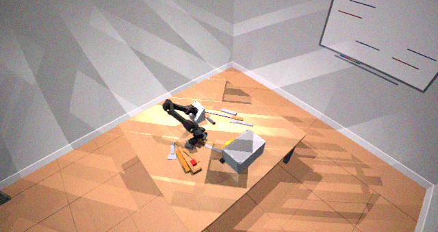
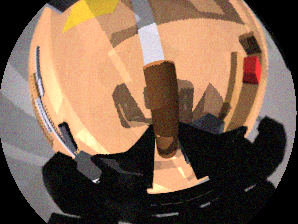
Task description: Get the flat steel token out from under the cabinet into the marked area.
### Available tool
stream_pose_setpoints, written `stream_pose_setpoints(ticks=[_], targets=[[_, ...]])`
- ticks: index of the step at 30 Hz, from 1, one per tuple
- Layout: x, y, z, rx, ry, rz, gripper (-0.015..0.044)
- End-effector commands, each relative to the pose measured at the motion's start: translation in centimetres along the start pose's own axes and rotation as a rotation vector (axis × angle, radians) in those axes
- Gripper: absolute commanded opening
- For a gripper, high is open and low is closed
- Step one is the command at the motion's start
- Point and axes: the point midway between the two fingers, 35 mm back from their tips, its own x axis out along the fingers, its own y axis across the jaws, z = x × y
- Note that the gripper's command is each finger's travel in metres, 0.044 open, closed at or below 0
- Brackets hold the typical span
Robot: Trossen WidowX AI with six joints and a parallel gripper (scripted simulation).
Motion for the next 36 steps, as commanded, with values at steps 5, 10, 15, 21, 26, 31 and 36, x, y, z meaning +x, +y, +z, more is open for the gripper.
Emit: stream_pose_setpoints(ticks=[5,10,15,21,26,31,36], targets=[[-0.1,0.0,0.2,-0.002,0.000,-0.001,0.0000],[-0.1,0.0,0.7,0.000,0.000,-0.001,0.0000],[-0.1,0.1,1.3,0.001,0.000,-0.001,0.0000],[-0.1,0.1,2.0,0.002,0.000,0.000,0.0000],[-0.1,0.1,2.6,0.002,0.000,0.000,0.0000],[-0.1,0.2,3.2,0.003,0.000,0.000,0.0000],[-0.1,0.2,3.8,0.003,-0.001,0.000,0.0000]])
